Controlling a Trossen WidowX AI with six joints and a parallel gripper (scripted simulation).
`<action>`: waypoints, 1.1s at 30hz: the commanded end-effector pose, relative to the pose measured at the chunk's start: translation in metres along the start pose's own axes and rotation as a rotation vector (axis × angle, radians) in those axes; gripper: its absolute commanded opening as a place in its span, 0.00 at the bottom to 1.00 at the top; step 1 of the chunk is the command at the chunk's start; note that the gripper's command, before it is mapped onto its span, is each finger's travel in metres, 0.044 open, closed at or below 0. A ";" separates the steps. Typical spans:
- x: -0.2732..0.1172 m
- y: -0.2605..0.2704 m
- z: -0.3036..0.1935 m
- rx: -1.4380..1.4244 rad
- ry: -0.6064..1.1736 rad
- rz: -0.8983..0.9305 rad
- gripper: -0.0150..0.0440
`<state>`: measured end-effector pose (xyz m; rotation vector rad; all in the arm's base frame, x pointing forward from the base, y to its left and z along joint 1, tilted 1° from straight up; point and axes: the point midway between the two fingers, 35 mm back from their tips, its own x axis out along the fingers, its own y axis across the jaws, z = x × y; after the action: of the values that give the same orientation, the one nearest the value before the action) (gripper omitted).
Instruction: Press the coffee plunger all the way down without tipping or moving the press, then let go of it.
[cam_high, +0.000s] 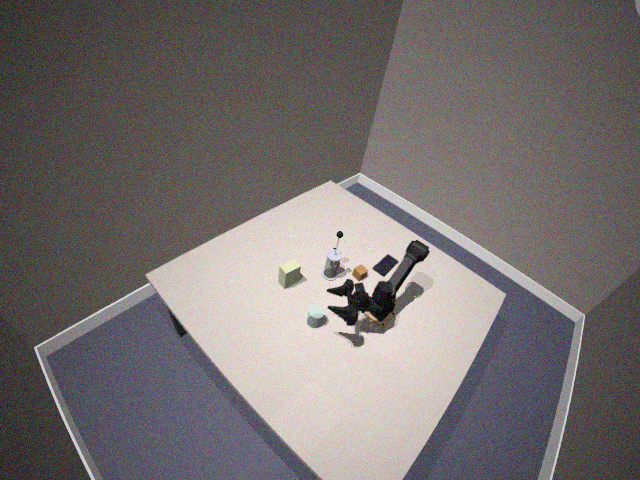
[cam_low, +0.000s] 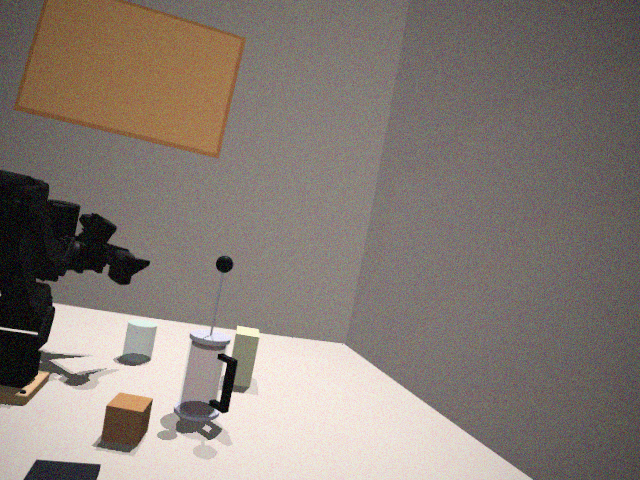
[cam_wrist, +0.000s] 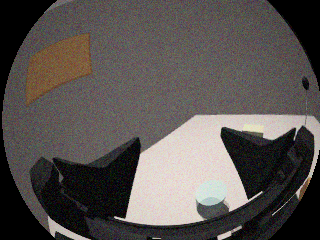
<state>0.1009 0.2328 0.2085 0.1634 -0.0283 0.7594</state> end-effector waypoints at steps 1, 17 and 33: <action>0.001 -0.001 0.001 -0.003 0.001 -0.004 0.98; 0.070 -0.108 0.079 -0.168 0.177 -0.341 1.00; 0.008 -0.228 0.157 -0.088 0.422 -0.681 1.00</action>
<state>0.2706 0.1103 0.3101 -0.0921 0.2624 0.2216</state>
